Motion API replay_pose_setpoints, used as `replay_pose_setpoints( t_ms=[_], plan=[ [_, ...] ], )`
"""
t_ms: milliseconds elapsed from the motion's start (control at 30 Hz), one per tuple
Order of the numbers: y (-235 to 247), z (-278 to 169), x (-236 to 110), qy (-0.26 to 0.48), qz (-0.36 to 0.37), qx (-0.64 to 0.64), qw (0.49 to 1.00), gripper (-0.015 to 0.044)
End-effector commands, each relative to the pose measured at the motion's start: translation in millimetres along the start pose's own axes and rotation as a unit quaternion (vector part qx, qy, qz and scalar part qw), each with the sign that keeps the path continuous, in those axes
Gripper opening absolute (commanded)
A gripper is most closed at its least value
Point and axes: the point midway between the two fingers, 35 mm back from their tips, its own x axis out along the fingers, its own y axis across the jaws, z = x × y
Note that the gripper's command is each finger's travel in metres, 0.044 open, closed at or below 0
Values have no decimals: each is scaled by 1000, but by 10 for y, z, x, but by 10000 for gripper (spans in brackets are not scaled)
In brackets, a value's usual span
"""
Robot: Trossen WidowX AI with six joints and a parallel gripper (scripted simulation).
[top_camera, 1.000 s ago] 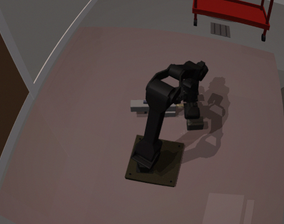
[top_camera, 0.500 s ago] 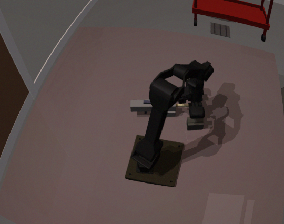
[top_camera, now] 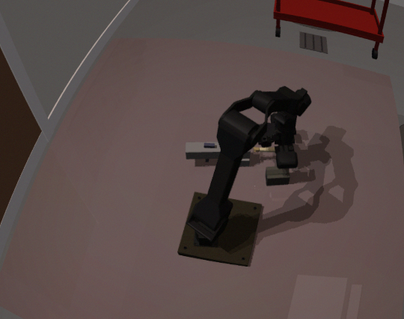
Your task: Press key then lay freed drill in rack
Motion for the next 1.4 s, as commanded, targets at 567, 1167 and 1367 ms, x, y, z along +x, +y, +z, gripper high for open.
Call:
replay_pose_setpoints(
  t_ms=[567, 1167, 1367],
  plan=[
    [-2, -170, -49, 4, -3, -1, 1000, 0],
    [10, -145, -110, 4, -3, -1, 1000, 0],
    [14, -137, -129, 4, -3, -1, 1000, 0]
  ],
)
